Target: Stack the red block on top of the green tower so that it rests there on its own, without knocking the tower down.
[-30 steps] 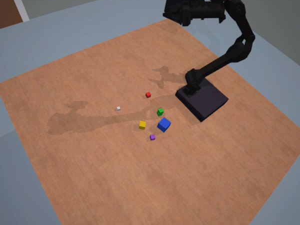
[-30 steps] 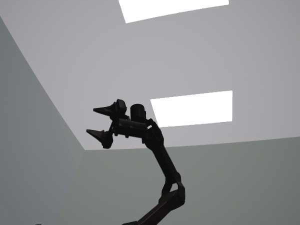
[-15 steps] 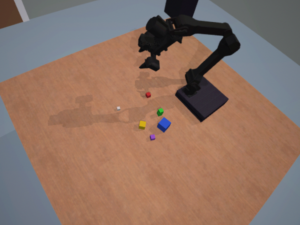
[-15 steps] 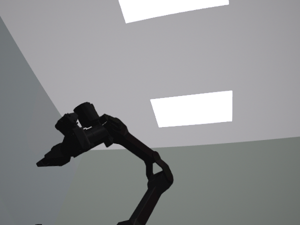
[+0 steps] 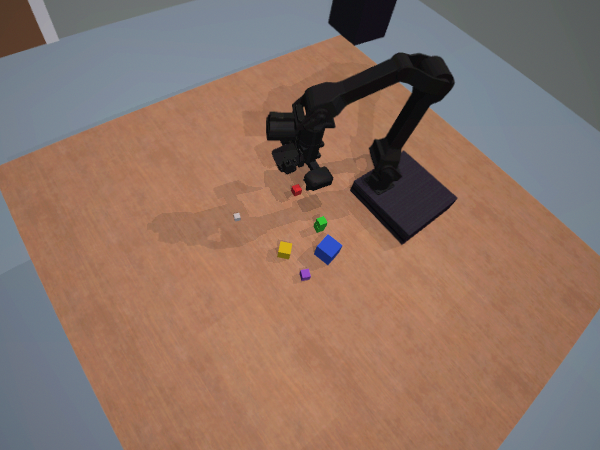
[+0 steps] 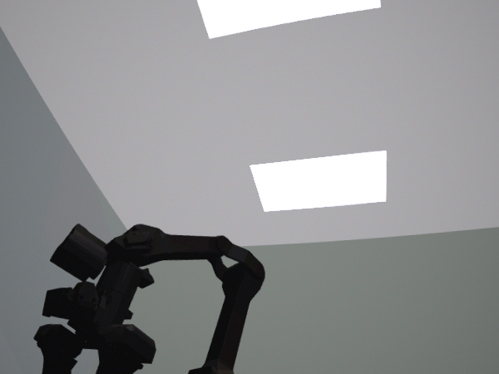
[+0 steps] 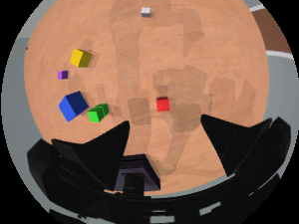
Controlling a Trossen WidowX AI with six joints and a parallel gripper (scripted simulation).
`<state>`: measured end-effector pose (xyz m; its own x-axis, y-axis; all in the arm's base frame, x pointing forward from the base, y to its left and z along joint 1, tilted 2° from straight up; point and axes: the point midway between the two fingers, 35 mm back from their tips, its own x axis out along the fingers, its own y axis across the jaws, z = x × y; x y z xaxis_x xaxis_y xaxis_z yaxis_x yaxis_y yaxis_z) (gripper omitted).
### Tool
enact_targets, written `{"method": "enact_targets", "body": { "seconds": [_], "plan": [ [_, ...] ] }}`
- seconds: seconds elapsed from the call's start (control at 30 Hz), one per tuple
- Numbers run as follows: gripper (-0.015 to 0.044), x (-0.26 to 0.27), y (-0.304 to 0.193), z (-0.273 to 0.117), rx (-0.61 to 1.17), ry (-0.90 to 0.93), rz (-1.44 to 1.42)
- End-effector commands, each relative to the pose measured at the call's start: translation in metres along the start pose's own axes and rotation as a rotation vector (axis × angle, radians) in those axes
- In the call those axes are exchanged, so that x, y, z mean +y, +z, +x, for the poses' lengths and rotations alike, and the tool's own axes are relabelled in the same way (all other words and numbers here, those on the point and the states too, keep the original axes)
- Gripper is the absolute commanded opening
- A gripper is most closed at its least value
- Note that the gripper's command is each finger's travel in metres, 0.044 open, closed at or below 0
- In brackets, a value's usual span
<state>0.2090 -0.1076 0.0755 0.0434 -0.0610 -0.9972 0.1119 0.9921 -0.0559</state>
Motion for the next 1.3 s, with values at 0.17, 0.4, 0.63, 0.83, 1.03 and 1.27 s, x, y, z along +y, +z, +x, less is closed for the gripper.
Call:
{"method": "enact_targets", "body": {
  "seconds": [0.17, 0.4, 0.63, 0.83, 1.03, 1.27],
  "plan": [
    [0.044, -0.002, -0.002, 0.01, 0.017, 0.017, -0.021],
    [0.044, -0.002, -0.003, 0.043, 0.018, 0.017, -0.021],
    [0.044, -0.003, -0.003, 0.046, 0.018, 0.017, -0.021],
    [0.044, -0.003, -0.003, 0.055, 0.018, 0.017, -0.021],
    [0.044, -0.003, -0.003, 0.065, 0.018, 0.017, -0.021],
    [0.044, -0.003, -0.004, 0.073, 0.018, 0.017, -0.021]
  ]
}}
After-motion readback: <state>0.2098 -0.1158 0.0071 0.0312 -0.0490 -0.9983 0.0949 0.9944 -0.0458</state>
